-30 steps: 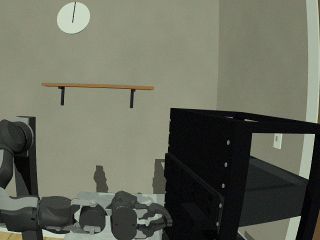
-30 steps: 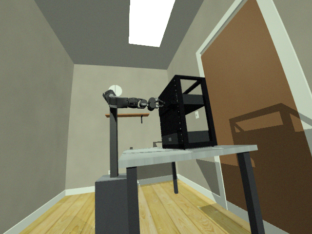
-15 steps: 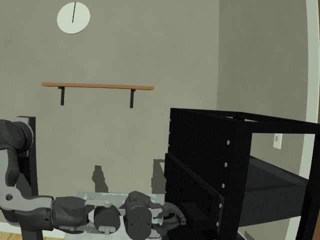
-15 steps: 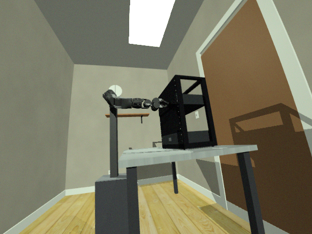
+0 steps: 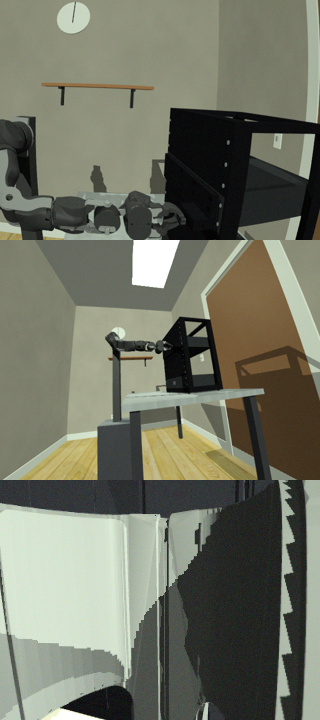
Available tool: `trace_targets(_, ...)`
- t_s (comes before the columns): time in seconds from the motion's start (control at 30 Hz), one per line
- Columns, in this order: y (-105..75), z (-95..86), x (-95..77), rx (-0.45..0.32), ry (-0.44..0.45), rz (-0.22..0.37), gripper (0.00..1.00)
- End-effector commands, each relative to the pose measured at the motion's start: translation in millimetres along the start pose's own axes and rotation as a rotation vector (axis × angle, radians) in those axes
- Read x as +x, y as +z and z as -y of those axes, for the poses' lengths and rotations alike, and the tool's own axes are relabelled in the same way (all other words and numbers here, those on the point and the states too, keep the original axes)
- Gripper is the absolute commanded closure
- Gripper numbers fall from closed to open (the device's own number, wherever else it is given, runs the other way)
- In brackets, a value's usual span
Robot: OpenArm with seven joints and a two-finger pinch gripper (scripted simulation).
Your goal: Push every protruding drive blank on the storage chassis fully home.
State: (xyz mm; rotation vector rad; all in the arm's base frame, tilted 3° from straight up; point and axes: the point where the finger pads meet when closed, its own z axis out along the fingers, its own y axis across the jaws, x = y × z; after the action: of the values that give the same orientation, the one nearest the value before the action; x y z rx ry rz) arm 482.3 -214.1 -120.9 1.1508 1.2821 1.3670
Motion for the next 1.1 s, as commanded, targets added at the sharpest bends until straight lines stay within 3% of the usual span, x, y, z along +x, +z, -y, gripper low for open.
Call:
trace_targets(0.0, 0.8, -1.6, 2.3, -0.001, -0.002, -0.005, 1.0)
trace_targets(0.67, 1.6, -1.5, 3.7, 0.0, -0.002, -0.003, 1.0)
trace_targets(1.07, 11.4, -1.6, 2.6, 0.002, -0.002, -0.002, 1.0)
